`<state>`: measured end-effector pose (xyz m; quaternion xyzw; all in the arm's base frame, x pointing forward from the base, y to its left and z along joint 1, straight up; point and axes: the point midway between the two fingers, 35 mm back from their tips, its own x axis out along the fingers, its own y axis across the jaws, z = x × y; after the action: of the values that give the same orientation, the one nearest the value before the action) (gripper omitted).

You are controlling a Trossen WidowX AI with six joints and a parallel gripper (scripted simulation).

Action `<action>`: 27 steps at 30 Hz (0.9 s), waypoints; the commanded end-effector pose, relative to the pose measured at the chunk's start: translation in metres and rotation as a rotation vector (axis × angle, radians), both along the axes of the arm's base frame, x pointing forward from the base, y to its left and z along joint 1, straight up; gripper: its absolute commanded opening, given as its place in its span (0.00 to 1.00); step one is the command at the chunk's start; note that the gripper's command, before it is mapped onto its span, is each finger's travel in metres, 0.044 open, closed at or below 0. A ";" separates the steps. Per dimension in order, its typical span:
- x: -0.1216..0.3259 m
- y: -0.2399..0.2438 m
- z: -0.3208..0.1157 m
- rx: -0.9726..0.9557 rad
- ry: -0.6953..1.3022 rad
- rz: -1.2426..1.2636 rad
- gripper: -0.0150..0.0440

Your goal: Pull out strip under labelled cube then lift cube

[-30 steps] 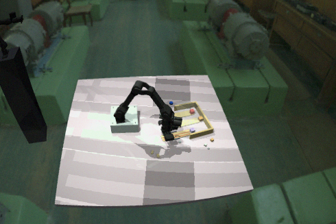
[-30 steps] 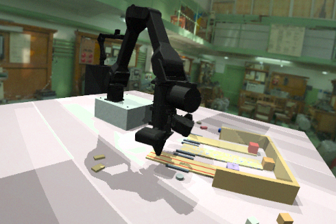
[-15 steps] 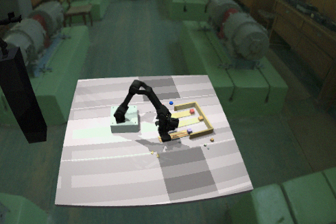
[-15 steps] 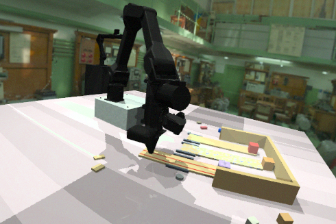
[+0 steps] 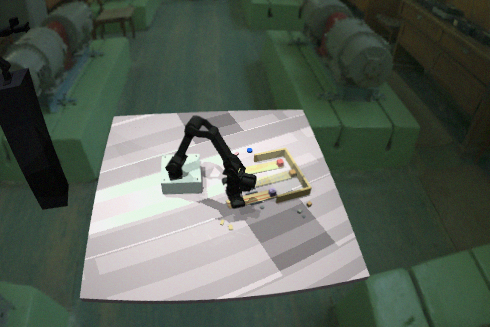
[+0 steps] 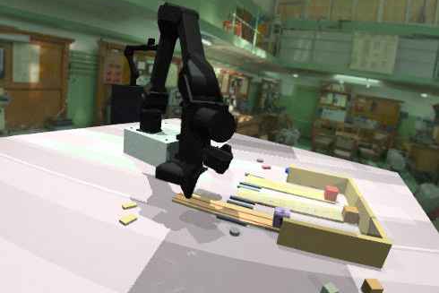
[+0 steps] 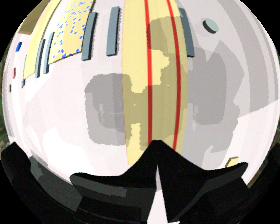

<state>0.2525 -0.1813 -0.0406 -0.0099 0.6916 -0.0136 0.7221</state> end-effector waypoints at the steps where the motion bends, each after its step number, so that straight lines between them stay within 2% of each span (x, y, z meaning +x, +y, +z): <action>1: -0.014 0.003 -0.006 0.014 0.025 -0.003 0.25; 27: -0.053 0.002 -0.007 0.014 0.028 -0.003 0.25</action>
<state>0.2123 -0.1837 -0.0418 -0.0112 0.6926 -0.0147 0.7211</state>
